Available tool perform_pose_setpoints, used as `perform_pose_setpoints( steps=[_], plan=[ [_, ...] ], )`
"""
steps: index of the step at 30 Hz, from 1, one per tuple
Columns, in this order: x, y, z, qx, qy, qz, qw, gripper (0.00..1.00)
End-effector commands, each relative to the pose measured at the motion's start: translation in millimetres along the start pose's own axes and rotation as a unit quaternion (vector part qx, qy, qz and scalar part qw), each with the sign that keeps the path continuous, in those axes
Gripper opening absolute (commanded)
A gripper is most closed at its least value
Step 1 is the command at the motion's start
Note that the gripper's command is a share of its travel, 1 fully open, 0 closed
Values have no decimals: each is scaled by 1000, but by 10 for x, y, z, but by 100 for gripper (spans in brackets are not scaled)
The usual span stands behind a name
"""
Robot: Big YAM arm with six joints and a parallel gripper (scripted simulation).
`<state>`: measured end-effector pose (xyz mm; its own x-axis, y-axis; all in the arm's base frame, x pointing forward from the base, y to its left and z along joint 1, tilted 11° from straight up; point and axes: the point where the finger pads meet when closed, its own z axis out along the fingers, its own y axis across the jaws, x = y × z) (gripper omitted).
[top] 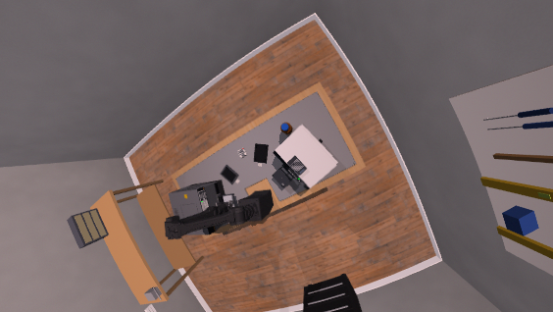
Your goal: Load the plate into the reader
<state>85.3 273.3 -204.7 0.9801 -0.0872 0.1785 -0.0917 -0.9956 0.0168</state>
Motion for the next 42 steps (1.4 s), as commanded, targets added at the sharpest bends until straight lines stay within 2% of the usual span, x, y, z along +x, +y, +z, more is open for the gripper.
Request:
perform_pose_setpoints(
  steps=[1,21,33,42],
  plan=[
    [50,-76,-10,9,2,1,1000,86],
    [18,-43,175,7,1,0,1000,86],
    [36,-38,73,4,1,0,1000,86],
    [22,-20,133,5,1,0,1000,86]
  ],
)
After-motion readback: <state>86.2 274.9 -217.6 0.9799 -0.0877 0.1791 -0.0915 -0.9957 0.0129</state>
